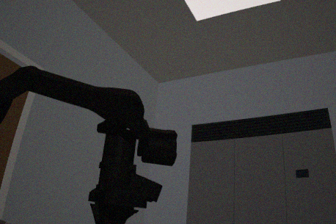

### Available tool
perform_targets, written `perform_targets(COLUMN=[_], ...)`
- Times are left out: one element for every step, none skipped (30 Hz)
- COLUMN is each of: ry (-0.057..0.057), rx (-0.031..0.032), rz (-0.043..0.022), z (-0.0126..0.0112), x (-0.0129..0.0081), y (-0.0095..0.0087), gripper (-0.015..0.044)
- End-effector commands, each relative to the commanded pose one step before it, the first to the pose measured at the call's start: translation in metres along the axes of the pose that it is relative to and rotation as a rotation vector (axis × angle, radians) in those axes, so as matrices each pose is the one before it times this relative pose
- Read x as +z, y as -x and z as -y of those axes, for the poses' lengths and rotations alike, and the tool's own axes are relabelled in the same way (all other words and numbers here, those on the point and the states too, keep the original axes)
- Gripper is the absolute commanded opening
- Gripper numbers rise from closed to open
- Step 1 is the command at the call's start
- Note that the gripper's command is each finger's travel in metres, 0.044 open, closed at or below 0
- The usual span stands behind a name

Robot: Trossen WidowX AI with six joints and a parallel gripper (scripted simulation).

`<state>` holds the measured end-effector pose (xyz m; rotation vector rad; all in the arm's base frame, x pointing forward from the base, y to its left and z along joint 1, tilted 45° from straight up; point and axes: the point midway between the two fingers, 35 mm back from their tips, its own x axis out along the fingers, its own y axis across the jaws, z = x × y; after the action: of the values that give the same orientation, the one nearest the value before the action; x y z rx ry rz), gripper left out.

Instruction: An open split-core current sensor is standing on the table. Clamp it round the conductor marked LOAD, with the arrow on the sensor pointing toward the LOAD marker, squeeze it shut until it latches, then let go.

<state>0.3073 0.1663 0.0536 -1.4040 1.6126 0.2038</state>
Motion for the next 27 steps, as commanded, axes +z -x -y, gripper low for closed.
perform_targets(ry=[0.1128,0.0297,0.0297,0.0297,0.0297,0.0297,0.0297,0.0297,0.0194,0.0136,0.0086,0.0000,0.0000,0.0000,0.0000,0.0001,0.0001,0.0001,0.0001,0.0001,0.0001,0.0001,0.0001,0.0001,0.0001,0.0001,0.0001], rx=[-0.00443,-0.00026,-0.00026,-0.00025,-0.00024,-0.00022,-0.00021,-0.00019,-0.00011,-0.00007,-0.00004,-0.00001,-0.00001,-0.00002,-0.00002,-0.00003,-0.00003,-0.00004,-0.00004,-0.00004,-0.00004,-0.00004,-0.00004,-0.00004,-0.00004,-0.00004,-0.00004], rz=[-0.00625,-0.00040,-0.00043,-0.00046,-0.00049,-0.00052,-0.00055,-0.00058,-0.00039,-0.00028,-0.00018,0.00001,0.00002,0.00003,0.00004,0.00004,0.00004,0.00004,0.00003,0.00003,0.00002,0.00001,0.00001,0.00000,-0.00001,-0.00001,-0.00002], z=[0.00910,0.00236,0.00237,0.00237,0.00237,0.00237,0.00236,0.00235,0.00152,0.00106,0.00067,0.00002,0.00005,0.00007,0.00009,0.00011,0.00012,0.00012,0.00011,0.00010,0.00010,0.00009,0.00008,0.00007,0.00007,0.00006,0.00005], x=[0.00274,0.00022,0.00013,0.00004,-0.00005,-0.00014,-0.00023,-0.00032,-0.00026,-0.00021,-0.00014,0.00002,0.00003,0.00005,0.00006,0.00007,0.00008,0.00008,0.00007,0.00007,0.00006,0.00005,0.00004,0.00004,0.00003,0.00002,0.00002], y=[-0.00270,-0.00045,-0.00046,-0.00048,-0.00049,-0.00050,-0.00052,-0.00053,-0.00036,-0.00025,-0.00016,-0.00026,-0.00053,-0.00080,-0.00104,-0.00128,-0.00150,-0.00160,-0.00162,-0.00163,-0.00163,-0.00163,-0.00163,-0.00163,-0.00163,-0.00163,-0.00163], gripper=[0.0000,0.0000,0.0000,0.0000,0.0000,0.0000,0.0000,0.0000,0.0000,0.0000,0.0000,0.0000,0.0000,0.0000,0.0000,0.0000,0.0000,0.0000,0.0000,0.0000,0.0000,0.0000,0.0000,0.0000,0.0000,0.0000,0.0000])
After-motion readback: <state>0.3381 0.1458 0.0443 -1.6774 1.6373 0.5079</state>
